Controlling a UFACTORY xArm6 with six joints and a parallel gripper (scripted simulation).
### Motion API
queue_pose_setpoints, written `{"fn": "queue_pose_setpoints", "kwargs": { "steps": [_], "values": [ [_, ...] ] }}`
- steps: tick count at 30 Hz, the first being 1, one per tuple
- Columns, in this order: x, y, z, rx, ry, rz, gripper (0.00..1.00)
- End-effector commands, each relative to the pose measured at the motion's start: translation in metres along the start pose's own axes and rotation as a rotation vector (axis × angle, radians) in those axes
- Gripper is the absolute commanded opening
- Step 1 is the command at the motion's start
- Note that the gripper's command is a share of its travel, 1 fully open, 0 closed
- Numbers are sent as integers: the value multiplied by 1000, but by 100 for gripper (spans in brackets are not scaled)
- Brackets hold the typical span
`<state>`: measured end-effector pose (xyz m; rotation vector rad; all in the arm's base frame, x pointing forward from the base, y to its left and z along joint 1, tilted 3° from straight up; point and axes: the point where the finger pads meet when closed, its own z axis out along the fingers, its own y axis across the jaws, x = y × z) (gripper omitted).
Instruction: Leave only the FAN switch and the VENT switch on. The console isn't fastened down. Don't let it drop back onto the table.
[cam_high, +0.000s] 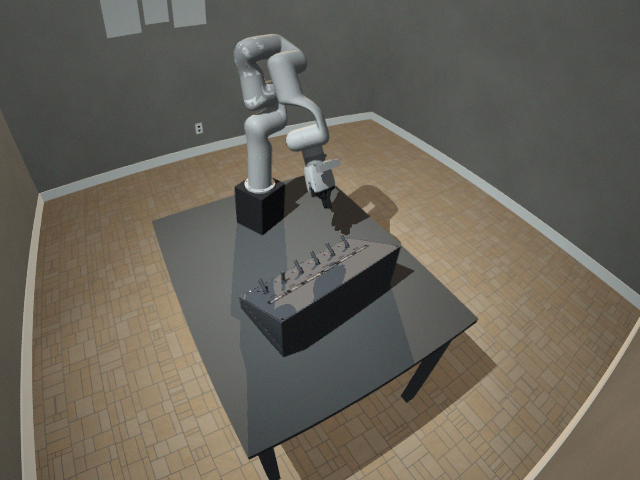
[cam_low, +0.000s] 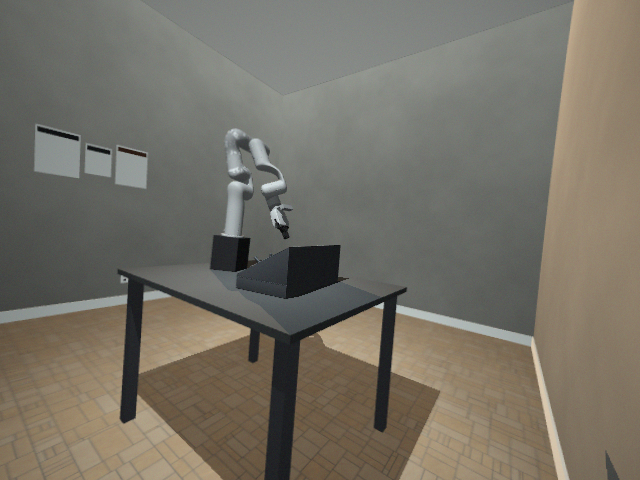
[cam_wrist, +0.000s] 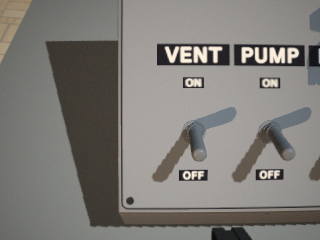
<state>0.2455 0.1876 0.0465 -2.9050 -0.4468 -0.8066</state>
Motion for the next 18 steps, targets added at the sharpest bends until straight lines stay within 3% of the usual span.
{"fn": "queue_pose_setpoints", "kwargs": {
  "steps": [1, 18],
  "values": [
    [1, 0, 0, 1, 2, 0, 0],
    [1, 0, 4, 1, 2, 0, 0]
  ]
}}
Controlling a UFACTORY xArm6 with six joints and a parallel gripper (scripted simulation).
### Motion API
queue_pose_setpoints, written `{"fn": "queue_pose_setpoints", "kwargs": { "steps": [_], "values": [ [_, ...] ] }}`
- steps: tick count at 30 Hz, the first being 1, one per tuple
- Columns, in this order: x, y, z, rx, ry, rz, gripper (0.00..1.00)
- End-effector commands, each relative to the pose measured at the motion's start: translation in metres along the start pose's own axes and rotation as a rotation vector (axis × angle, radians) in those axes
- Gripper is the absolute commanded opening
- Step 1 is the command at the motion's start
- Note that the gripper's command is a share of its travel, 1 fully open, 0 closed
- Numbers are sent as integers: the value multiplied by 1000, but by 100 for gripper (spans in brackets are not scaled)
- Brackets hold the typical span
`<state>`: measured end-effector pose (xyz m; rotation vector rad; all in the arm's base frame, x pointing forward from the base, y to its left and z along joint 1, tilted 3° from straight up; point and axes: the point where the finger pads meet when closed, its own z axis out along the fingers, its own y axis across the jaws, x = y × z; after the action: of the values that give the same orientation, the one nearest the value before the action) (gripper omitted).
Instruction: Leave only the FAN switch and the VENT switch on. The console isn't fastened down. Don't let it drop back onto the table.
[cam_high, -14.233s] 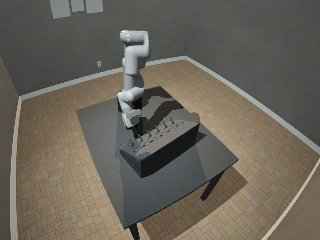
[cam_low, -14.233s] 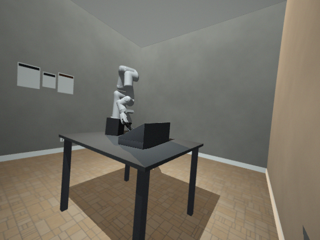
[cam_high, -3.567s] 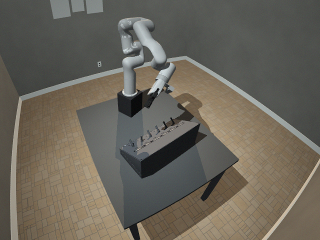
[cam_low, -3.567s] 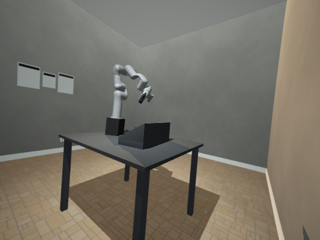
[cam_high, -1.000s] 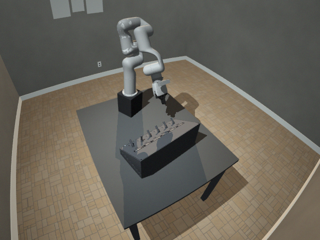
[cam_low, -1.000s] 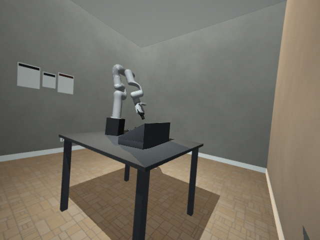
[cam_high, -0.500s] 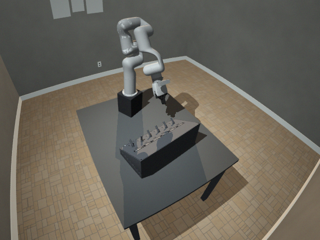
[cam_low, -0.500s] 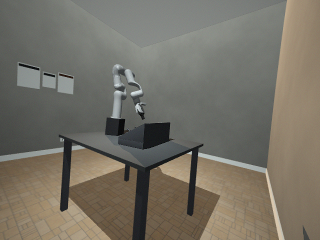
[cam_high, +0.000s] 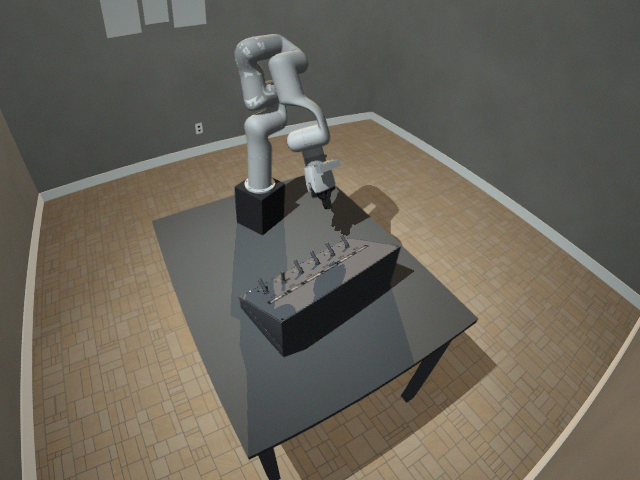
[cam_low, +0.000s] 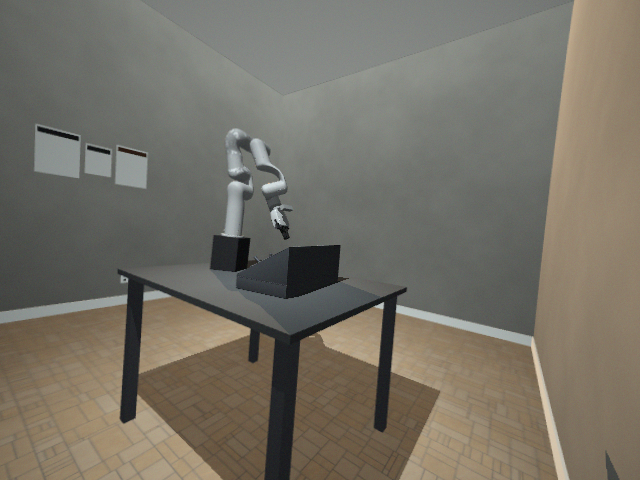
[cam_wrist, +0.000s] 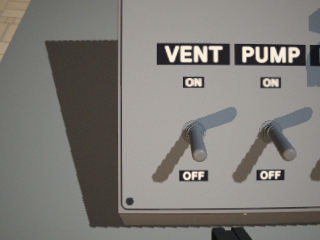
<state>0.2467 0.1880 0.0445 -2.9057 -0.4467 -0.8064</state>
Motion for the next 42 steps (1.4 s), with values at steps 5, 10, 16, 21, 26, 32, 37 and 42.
{"fn": "queue_pose_setpoints", "kwargs": {
  "steps": [5, 10, 16, 21, 26, 32, 37, 42],
  "values": [
    [1, 0, 6, 2, 3, 0, 0],
    [1, 0, 14, 2, 3, 0, 0],
    [1, 0, 30, 2, 3, 0, 0],
    [1, 0, 40, 2, 3, 0, 0],
    [1, 0, 62, 2, 3, 0, 0],
    [1, 0, 88, 2, 3, 0, 0],
    [1, 0, 98, 2, 3, 0, 0],
    [1, 0, 110, 2, 3, 0, 0]
  ]
}}
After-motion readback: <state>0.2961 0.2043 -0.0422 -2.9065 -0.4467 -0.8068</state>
